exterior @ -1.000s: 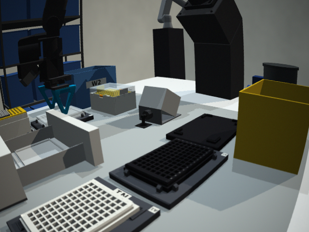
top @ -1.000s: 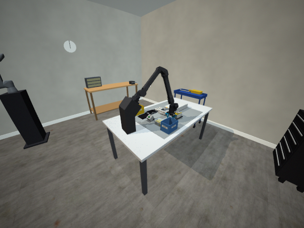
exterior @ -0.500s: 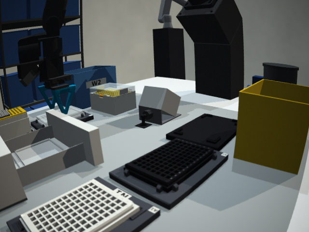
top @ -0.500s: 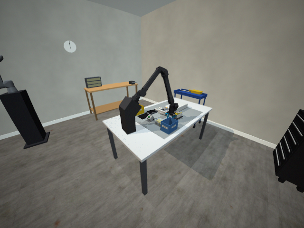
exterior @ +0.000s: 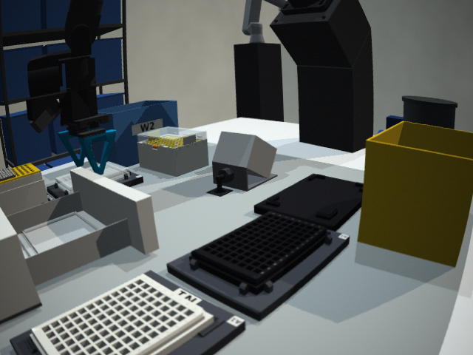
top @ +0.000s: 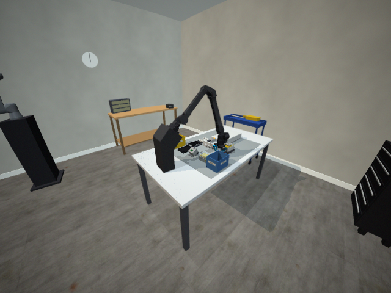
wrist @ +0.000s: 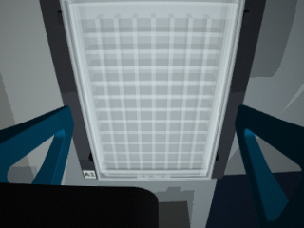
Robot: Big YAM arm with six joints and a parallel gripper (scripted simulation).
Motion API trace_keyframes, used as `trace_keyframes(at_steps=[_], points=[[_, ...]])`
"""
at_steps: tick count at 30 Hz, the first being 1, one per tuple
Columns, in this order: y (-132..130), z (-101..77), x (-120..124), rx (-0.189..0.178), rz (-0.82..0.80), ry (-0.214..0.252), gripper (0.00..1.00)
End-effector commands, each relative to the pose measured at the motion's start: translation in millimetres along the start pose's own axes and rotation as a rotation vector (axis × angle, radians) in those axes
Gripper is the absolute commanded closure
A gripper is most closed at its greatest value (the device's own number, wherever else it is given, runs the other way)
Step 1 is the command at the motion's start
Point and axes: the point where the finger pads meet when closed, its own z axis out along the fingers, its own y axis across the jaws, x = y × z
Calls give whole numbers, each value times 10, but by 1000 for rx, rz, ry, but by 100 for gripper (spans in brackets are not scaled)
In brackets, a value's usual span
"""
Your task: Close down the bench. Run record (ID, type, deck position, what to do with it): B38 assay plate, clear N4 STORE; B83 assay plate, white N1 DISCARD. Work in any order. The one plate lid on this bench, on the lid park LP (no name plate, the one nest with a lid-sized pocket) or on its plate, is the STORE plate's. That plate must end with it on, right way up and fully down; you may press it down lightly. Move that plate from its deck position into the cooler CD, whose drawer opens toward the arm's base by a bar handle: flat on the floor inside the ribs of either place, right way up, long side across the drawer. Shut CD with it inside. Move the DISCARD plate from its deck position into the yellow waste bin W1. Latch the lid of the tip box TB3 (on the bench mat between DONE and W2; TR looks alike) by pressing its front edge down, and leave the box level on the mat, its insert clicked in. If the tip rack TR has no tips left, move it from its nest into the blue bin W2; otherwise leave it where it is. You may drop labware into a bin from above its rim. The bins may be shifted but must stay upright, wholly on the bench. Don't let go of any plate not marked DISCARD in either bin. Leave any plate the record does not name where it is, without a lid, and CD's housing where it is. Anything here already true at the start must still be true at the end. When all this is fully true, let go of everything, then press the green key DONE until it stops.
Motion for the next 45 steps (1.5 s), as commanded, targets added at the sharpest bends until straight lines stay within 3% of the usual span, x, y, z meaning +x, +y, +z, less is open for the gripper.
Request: trace_keyframes(at_steps=[1, 23, 26, 45], points=[[-1, 48, -31, 1, 7, -2, 0], [13, 250, -108, 3, 1, -19, 0], [-9, 248, -9, 2, 9, 1, 0], [-8, 249, -7, 2, 9, 1, 0]])
